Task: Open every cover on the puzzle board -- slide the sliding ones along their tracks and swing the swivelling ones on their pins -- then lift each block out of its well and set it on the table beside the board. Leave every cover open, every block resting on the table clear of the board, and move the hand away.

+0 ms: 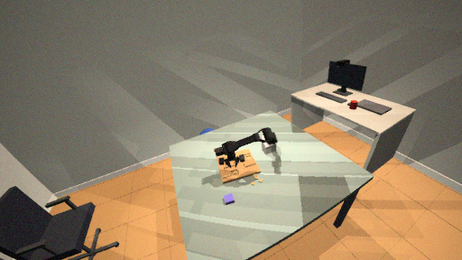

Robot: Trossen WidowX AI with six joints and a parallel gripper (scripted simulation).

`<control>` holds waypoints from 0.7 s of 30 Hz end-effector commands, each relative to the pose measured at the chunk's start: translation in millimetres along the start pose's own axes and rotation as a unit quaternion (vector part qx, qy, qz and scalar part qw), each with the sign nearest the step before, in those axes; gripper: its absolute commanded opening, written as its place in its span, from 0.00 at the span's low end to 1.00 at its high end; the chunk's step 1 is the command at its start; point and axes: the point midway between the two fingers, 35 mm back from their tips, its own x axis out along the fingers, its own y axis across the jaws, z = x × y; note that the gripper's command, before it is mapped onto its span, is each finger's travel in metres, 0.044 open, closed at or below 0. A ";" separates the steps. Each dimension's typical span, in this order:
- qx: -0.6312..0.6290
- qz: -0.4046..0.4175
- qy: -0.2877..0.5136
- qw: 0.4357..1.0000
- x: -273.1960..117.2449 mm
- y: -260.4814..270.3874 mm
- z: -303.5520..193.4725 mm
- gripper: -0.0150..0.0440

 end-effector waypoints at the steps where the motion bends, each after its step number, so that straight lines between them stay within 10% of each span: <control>1: 0.005 -0.004 -0.002 1.000 12.8 -2.7 1.2 0.50; 21: 0.007 -0.005 -0.001 1.000 26.5 -2.9 1.3 0.50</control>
